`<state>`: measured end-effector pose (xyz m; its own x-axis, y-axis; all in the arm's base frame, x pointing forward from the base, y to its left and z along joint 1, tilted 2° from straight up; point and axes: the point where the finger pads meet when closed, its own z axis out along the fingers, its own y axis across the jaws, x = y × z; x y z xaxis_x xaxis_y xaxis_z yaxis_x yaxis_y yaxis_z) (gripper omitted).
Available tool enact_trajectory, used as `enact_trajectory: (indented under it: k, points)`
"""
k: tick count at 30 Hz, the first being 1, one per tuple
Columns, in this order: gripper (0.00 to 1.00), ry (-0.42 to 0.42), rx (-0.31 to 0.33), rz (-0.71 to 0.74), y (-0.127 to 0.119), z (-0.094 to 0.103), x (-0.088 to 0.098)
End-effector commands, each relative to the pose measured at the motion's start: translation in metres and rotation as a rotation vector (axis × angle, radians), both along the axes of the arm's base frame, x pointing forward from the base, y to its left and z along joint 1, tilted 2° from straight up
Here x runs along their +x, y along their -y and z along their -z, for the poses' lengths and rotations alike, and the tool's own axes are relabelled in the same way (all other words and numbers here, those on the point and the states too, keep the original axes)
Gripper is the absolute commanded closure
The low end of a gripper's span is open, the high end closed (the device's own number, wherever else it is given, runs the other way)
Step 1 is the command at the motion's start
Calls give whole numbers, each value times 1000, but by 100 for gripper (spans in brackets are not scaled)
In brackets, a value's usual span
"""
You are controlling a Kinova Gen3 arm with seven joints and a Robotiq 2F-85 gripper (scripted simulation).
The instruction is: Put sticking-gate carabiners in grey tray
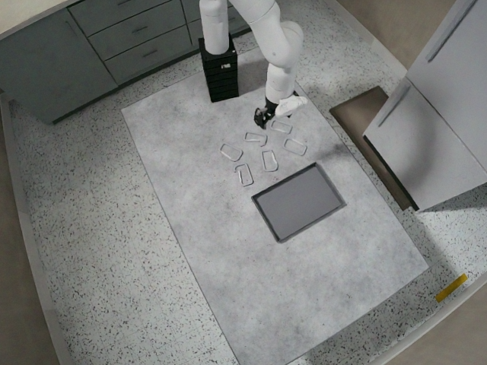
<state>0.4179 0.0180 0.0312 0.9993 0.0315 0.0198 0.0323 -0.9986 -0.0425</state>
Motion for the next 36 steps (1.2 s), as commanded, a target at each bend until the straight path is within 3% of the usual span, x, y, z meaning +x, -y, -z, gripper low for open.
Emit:
enact_trajectory:
  k: [1,4,5,8,21,22,36]
  points:
    - [0,-5,2,-1,3,0,0]
    - [0,-5,2,-1,3,0,0]
    - [0,8,-5,-278,1,0,0]
    - [0,11,-6,-341,1,0,0]
    - [0,11,-6,-349,1,0,0]
    - [0,18,-12,-627,0,-1,1]
    - [0,18,-13,-649,0,-1,1]
